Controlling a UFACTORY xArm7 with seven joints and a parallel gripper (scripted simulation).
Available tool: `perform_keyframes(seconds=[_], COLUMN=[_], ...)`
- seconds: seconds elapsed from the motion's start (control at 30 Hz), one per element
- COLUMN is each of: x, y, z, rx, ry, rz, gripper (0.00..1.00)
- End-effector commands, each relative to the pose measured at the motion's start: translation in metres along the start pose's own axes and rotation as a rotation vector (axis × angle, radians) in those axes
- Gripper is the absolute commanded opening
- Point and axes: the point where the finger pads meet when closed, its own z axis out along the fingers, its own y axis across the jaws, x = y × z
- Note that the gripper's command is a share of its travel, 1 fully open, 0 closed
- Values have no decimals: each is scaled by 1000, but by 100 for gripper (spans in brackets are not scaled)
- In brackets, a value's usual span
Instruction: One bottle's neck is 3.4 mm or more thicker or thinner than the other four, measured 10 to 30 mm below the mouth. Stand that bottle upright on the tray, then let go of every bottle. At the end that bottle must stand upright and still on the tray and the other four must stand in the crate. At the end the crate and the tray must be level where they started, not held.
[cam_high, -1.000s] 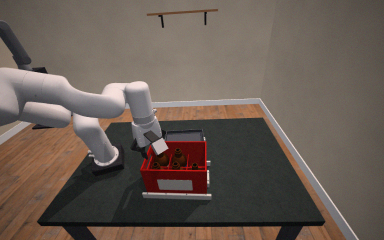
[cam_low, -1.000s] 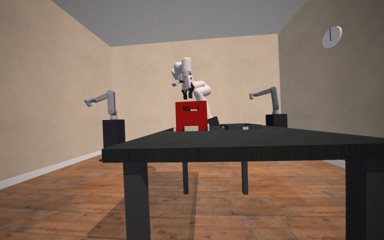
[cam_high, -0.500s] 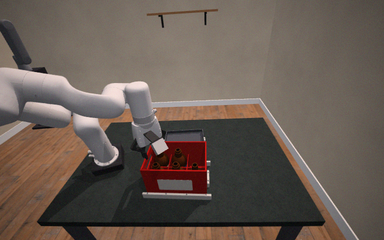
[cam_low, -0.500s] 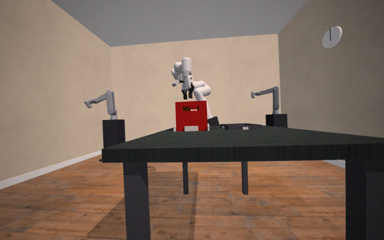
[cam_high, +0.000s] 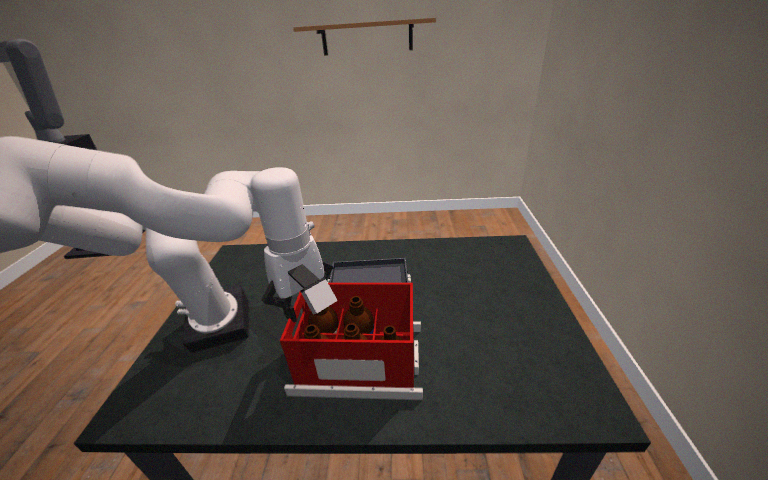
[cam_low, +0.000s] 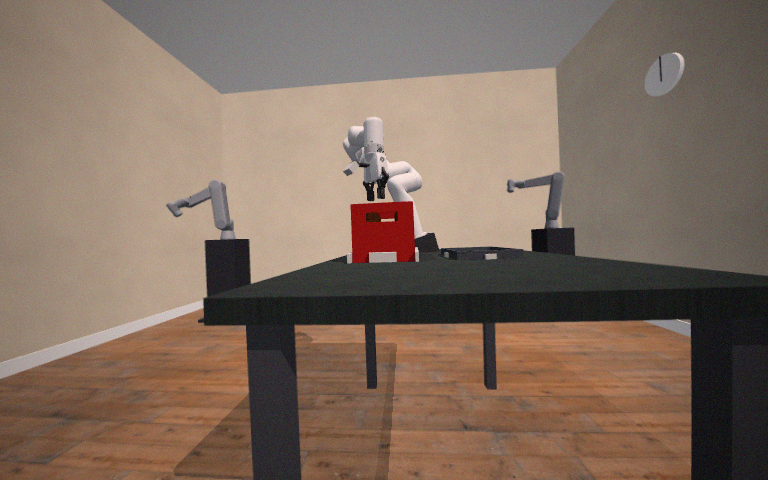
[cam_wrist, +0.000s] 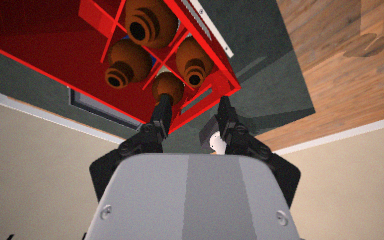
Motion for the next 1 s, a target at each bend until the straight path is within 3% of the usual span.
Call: perform_keyframes(seconds=[0.0,0.97], x=[1,1], y=[-1,0], z=[2,32], rx=[2,2], ry=[3,3], rz=[0,0], gripper=[65,65])
